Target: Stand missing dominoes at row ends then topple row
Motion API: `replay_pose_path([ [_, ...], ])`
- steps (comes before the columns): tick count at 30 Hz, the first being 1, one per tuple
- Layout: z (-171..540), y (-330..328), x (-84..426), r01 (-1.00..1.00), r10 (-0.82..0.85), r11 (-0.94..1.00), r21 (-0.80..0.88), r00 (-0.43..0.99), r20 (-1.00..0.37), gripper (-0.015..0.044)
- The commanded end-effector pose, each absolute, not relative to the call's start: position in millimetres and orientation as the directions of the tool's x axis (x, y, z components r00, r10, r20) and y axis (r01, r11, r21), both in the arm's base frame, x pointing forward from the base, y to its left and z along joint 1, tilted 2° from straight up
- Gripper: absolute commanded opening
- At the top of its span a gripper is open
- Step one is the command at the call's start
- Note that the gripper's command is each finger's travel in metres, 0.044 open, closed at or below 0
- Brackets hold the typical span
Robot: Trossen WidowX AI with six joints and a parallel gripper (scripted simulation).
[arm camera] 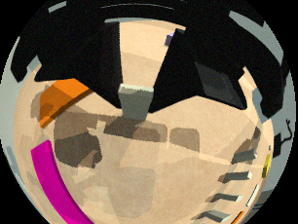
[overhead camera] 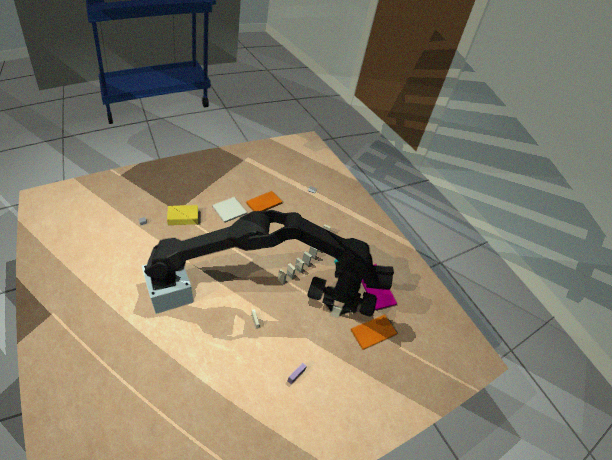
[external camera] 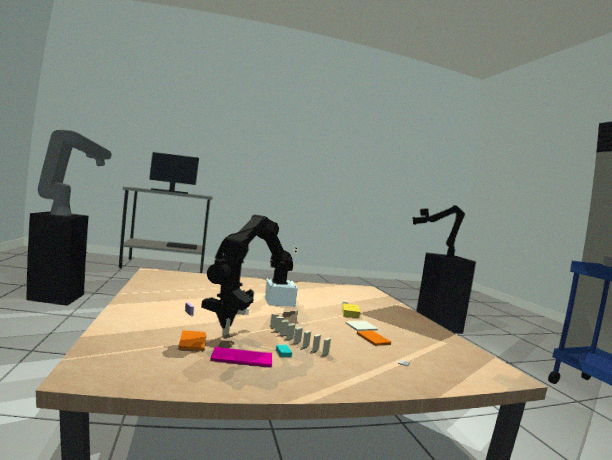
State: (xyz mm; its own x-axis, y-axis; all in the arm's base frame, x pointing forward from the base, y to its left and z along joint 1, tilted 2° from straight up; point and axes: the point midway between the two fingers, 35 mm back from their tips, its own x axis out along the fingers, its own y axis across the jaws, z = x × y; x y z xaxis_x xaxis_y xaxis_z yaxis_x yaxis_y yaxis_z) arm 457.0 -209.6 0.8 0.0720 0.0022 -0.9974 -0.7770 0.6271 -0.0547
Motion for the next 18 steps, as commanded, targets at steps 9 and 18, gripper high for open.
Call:
replay_pose_path([
  [9,49.9,-212.0,456.7,-0.763,-0.007,0.640,-0.093,0.116,-0.993,0.0107],
  [18,136.8,-209.0,443.5,-0.732,-0.016,0.664,-0.154,0.192,-0.981,0.0107],
])
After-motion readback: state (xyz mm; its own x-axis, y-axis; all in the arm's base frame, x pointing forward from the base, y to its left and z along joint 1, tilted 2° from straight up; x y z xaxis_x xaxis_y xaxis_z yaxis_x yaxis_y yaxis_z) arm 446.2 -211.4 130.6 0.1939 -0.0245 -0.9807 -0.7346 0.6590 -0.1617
